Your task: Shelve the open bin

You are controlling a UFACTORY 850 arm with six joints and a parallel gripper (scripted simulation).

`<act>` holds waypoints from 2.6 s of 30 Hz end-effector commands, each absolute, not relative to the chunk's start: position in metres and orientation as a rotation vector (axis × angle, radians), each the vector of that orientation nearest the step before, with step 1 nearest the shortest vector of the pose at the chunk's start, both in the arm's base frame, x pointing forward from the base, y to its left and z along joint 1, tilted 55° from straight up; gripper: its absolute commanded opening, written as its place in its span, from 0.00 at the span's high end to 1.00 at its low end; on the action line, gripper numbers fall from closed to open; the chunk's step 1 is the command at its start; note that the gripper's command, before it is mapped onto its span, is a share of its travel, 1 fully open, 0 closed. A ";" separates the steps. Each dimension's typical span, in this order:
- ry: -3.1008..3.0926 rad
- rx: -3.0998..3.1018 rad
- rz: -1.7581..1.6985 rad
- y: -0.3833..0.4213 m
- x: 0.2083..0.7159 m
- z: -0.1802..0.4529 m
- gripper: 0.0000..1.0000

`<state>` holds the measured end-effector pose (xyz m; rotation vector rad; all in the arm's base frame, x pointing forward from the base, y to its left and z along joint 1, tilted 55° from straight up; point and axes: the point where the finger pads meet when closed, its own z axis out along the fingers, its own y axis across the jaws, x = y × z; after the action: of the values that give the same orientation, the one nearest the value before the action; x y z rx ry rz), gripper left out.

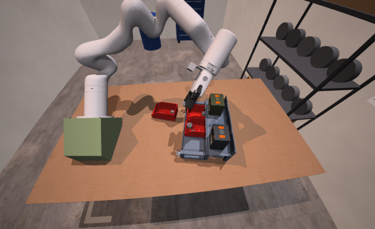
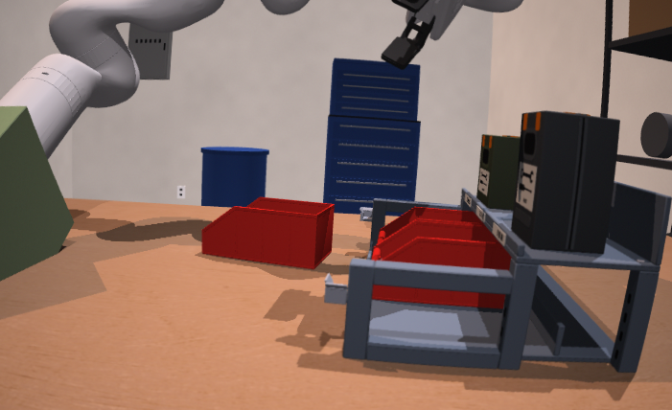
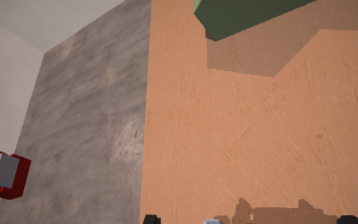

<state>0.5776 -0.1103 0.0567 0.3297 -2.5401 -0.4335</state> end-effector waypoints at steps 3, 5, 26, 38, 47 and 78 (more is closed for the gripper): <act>-2.542 0.329 -0.433 -0.111 0.578 0.057 0.00; -2.542 0.329 -0.433 -0.111 0.578 0.057 0.00; -2.542 0.329 -0.433 -0.111 0.578 0.057 0.00; -2.542 0.329 -0.433 -0.111 0.578 0.057 0.00; -2.542 0.329 -0.433 -0.111 0.578 0.057 0.00; -2.542 0.329 -0.433 -0.117 0.486 0.065 0.00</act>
<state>0.4919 -0.1158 0.0640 0.3289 -2.5358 -0.4352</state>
